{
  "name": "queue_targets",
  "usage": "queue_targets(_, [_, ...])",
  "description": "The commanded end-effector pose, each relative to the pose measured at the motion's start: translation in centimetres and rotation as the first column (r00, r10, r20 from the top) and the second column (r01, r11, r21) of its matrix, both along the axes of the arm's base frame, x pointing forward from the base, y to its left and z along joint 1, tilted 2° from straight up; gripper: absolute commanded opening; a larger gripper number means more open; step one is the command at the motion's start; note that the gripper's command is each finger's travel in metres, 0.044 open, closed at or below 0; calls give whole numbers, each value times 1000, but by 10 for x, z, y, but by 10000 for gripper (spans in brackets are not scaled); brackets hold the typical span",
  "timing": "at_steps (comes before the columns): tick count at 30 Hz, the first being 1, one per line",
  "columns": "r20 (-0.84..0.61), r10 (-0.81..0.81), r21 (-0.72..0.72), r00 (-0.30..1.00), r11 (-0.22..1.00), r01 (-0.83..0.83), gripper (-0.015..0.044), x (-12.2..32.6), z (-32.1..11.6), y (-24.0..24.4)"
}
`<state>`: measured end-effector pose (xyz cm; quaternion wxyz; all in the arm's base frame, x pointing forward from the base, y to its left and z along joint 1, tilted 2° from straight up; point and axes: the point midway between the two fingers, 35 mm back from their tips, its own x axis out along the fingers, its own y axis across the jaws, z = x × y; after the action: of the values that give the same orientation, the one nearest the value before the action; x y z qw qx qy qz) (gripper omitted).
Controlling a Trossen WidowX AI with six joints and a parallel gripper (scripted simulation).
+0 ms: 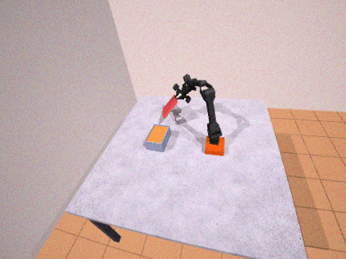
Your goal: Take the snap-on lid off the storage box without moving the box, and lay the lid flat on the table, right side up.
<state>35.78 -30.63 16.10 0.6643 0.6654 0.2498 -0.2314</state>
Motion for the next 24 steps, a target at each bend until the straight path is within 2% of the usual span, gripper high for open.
queue_targets(1, [6, 7, 2, 1000, 1000, -7, 0, 1, -4, 1])
queue_targets(24, [6, 7, 2, 1000, 1000, -7, 0, 1, -22, 2])
